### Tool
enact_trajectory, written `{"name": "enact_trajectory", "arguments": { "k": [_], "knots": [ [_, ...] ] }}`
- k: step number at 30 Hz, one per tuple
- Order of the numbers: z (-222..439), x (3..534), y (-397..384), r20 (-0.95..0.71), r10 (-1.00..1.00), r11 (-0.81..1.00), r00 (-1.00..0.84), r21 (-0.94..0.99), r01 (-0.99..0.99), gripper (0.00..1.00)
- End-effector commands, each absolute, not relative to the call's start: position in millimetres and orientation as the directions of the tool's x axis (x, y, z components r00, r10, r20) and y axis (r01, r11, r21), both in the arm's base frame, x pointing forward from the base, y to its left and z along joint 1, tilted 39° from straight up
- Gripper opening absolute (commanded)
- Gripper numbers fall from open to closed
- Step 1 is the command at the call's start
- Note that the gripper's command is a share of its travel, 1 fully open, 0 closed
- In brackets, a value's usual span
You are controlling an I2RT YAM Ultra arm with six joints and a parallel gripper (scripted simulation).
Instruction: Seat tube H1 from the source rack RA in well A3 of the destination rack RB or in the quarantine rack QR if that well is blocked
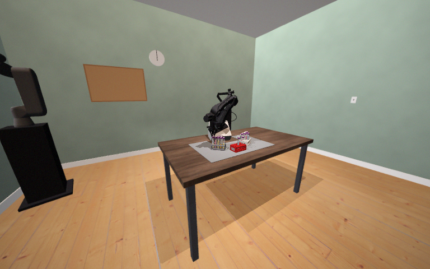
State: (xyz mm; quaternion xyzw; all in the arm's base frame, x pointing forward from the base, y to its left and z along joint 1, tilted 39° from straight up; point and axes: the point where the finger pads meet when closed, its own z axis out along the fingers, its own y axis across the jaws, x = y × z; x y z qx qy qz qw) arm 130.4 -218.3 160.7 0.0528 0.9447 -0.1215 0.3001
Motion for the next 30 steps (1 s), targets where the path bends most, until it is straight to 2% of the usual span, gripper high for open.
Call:
{"name": "enact_trajectory", "arguments": {
  "k": [1,30],
  "knots": [
    [183,127,-219,-0.595,-0.006,0.952,-0.803,-0.249,0.178,0.0],
    [202,113,-209,-0.594,-0.006,0.952,-0.805,-0.249,0.177,0.0]
  ]
}}
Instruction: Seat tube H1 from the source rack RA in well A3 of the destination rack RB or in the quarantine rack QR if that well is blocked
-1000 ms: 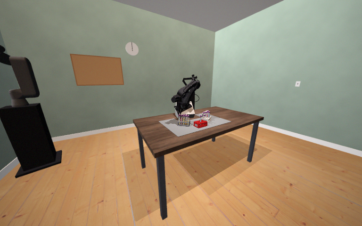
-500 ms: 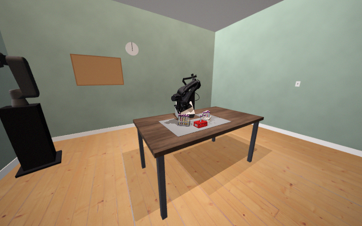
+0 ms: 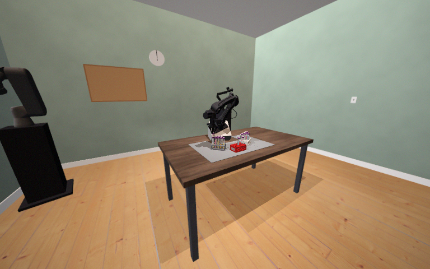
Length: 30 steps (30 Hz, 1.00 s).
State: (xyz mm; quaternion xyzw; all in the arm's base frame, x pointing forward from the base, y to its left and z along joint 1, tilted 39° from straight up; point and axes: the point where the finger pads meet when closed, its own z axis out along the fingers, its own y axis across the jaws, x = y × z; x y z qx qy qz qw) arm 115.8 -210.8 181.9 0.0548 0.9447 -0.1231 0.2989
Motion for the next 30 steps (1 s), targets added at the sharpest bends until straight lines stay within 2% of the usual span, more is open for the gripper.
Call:
{"name": "enact_trajectory", "arguments": {
  "k": [1,30],
  "knots": [
    [202,113,-209,-0.594,-0.006,0.952,-0.805,-0.25,0.177,0.0],
    [222,98,-200,-0.591,-0.005,0.952,-0.807,-0.25,0.177,0.0]
  ]
}}
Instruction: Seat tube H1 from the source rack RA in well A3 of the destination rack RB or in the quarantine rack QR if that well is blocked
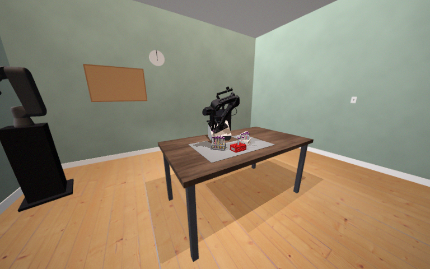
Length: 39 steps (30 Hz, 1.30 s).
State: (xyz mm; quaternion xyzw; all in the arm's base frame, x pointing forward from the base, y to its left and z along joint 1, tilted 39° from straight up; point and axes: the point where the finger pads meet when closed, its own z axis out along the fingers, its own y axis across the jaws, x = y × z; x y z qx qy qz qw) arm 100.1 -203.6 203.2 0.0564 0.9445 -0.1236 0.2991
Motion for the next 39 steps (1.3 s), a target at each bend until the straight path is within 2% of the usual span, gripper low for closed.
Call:
{"name": "enact_trajectory", "arguments": {
  "k": [1,39],
  "knots": [
    [222,98,-200,-0.591,-0.005,0.952,-0.807,-0.25,0.177,0.0],
    [187,75,-163,-0.594,0.02,0.961,-0.804,-0.209,0.179,0.0]
  ]
}}
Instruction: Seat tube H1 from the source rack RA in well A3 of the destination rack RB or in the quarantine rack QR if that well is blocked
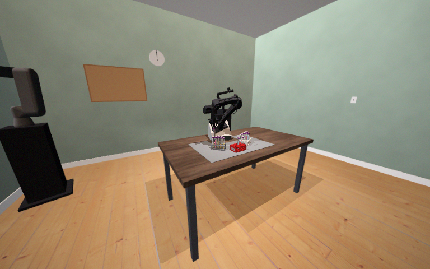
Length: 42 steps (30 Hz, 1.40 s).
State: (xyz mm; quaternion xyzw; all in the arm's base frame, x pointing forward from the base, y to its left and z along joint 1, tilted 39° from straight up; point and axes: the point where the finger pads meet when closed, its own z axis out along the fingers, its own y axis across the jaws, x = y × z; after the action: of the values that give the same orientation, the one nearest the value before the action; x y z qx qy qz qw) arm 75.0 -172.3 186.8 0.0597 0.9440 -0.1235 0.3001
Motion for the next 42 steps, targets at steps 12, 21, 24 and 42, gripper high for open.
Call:
{"name": "enact_trajectory", "arguments": {
  "k": [12,21,24,42],
  "knots": [
    [176,67,-149,-0.595,0.02,0.961,-0.804,-0.21,0.18,0.0],
    [189,83,-135,-0.584,0.002,0.958,-0.811,-0.231,0.169,0.0],
    [189,88,-130,-0.579,0.001,0.957,-0.816,-0.236,0.169,0.0],
    [210,125,-96,-0.603,-0.012,0.95,-0.798,-0.255,0.178,0.0]
  ]
}}
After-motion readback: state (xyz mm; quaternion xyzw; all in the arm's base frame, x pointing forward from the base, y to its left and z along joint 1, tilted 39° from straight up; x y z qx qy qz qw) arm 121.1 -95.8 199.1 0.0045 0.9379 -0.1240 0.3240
